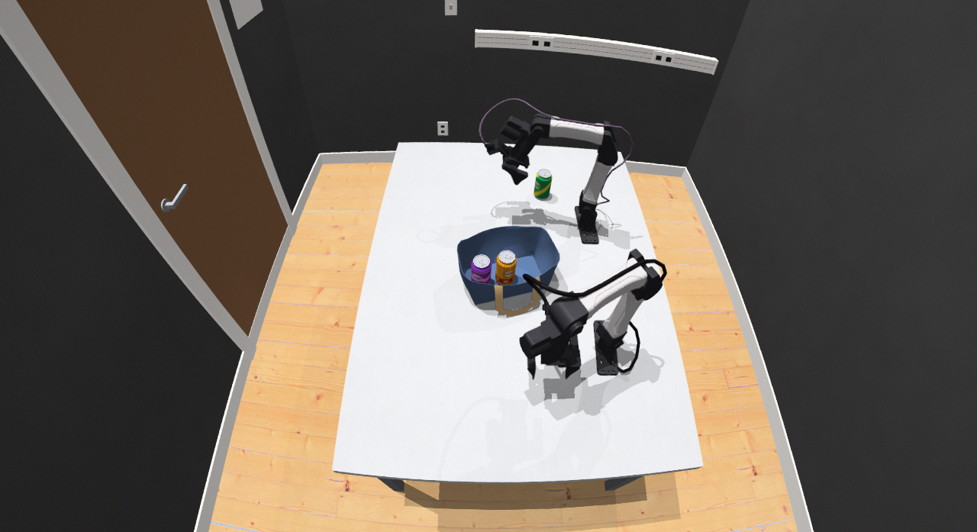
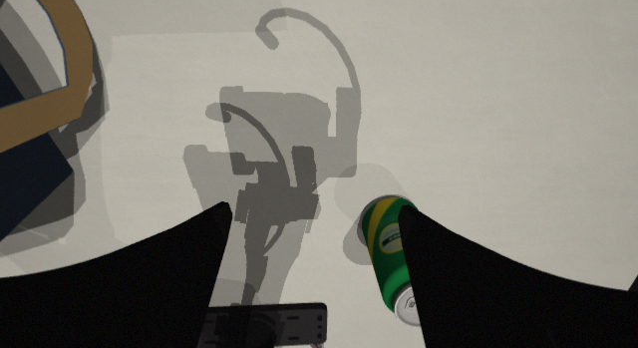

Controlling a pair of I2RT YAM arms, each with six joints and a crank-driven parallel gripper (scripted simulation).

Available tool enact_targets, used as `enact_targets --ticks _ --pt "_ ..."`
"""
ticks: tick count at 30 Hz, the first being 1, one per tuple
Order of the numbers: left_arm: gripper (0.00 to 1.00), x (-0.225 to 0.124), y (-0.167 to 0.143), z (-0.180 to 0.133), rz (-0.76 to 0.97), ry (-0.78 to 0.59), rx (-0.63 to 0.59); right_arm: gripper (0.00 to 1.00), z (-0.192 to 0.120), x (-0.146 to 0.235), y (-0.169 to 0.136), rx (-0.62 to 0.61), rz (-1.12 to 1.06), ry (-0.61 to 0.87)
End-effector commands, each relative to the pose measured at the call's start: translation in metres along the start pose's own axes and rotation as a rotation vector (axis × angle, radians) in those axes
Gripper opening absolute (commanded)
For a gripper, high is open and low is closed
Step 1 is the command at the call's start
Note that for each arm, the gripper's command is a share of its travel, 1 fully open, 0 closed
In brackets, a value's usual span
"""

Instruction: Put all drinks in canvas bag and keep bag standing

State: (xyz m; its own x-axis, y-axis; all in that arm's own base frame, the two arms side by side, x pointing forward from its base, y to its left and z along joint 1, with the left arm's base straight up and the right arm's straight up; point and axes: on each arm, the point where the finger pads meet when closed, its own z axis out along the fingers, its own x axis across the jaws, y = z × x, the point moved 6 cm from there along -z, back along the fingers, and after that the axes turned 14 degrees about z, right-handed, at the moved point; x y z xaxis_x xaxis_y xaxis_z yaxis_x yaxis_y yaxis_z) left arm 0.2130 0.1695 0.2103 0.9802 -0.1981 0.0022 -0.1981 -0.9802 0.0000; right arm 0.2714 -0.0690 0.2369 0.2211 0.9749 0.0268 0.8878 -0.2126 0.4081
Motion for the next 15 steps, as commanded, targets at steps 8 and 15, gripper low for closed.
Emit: enact_targets --ticks 8,15 --pt "1.0 0.004 -0.005 -0.017 -0.004 0.062 0.05 0.89 -0.013 -0.055 -0.032 -0.012 -0.041 0.078" --pt "1.0 0.004 -0.005 -0.017 -0.004 0.062 0.05 0.89 -0.014 -0.094 -0.077 -0.057 -0.09 0.155"
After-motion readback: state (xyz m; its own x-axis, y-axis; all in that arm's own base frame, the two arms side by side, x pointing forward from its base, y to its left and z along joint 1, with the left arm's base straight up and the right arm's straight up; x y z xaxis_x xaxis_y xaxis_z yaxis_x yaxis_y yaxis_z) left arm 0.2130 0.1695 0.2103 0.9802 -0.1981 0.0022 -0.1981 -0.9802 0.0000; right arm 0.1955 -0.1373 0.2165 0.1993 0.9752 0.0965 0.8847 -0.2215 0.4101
